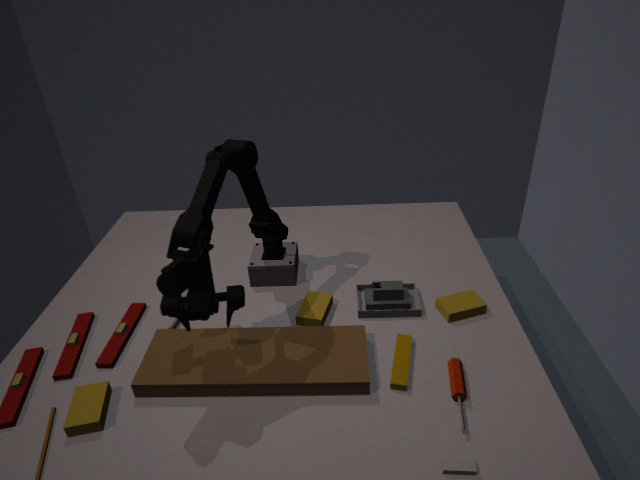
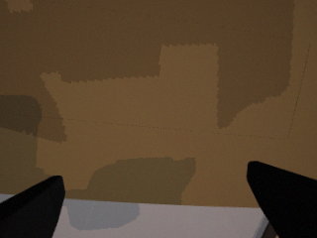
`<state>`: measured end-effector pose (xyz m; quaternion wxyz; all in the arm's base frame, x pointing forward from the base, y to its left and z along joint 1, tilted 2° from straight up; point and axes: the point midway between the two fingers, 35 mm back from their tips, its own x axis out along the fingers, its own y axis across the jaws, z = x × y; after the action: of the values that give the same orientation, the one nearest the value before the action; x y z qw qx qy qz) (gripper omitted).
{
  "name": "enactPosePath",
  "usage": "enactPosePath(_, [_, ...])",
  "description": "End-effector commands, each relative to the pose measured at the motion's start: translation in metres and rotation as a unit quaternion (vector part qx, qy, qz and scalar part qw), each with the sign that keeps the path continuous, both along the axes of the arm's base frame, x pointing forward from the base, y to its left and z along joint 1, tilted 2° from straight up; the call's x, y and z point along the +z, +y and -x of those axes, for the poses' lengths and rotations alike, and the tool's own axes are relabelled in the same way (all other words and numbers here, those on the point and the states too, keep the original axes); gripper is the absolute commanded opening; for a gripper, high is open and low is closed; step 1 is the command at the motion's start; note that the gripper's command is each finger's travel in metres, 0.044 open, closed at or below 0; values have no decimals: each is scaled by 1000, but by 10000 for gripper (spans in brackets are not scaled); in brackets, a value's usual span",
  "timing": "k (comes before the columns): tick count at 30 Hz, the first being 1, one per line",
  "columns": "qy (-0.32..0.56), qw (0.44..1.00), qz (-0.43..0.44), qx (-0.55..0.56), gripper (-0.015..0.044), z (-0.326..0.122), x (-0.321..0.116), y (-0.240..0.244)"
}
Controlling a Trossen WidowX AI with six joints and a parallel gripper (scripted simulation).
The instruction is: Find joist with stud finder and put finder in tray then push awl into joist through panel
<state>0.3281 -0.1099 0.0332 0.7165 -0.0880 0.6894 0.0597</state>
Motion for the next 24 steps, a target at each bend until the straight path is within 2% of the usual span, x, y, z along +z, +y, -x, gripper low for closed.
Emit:
enactPosePath(1, [25, 996, 4, -85, 440, 32, -7, -61])
enactPosePath(7, [53, 983, -4, -177, 440, 82, -13, -122])
enactPosePath(24, [53, 982, -5, -180, 440, 74, -12, -128])
